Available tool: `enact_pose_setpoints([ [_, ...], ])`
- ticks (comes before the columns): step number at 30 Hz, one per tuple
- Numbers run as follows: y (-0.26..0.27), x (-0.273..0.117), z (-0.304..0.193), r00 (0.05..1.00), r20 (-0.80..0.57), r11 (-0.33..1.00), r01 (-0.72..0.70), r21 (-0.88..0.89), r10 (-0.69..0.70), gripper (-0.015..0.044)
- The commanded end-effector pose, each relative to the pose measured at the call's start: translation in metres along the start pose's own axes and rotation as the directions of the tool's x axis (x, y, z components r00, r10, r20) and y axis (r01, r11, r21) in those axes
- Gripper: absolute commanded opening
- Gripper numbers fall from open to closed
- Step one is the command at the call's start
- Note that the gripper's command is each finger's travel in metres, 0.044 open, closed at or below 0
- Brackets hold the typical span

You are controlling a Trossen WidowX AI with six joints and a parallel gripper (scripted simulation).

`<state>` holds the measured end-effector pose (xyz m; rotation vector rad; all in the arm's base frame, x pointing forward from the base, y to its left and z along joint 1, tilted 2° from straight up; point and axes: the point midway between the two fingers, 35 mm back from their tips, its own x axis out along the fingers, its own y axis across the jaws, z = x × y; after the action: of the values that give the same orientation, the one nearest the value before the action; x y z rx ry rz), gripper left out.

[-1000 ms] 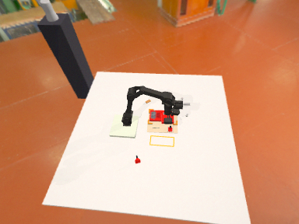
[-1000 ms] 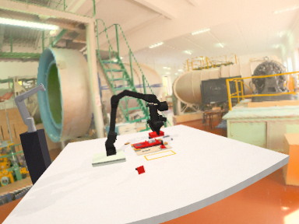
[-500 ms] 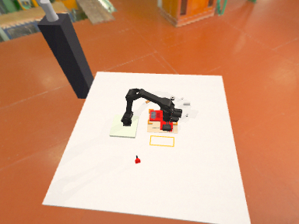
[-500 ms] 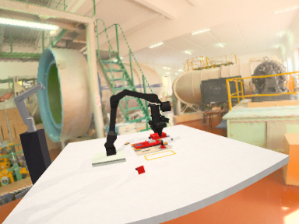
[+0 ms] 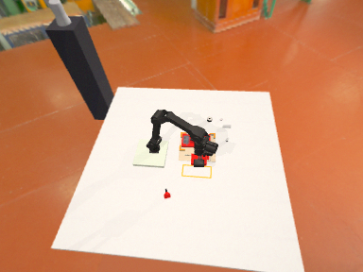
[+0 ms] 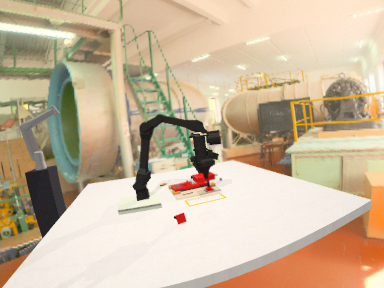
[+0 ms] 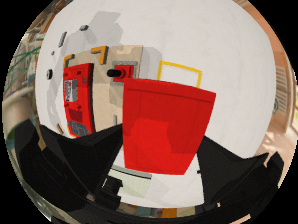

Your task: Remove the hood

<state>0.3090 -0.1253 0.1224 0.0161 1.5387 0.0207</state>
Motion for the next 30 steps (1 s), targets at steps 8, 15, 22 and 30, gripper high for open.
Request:
enact_pose_setpoints([
  [8, -0.023, -0.001, -0.012, 1.000, -0.001, 1.000, -0.002, -0.006, 0.002, 0.0000],
  [15, -0.024, 0.003, -0.012, 1.000, 0.000, 1.000, -0.002, -0.006, 0.002, 0.0000],
  [22, -0.024, 0.008, -0.011, 1.000, 0.000, 1.000, -0.002, -0.006, 0.002, 0.0000],
  [30, -0.024, 0.013, -0.011, 1.000, 0.000, 1.000, -0.002, -0.006, 0.002, 0.0000],
])
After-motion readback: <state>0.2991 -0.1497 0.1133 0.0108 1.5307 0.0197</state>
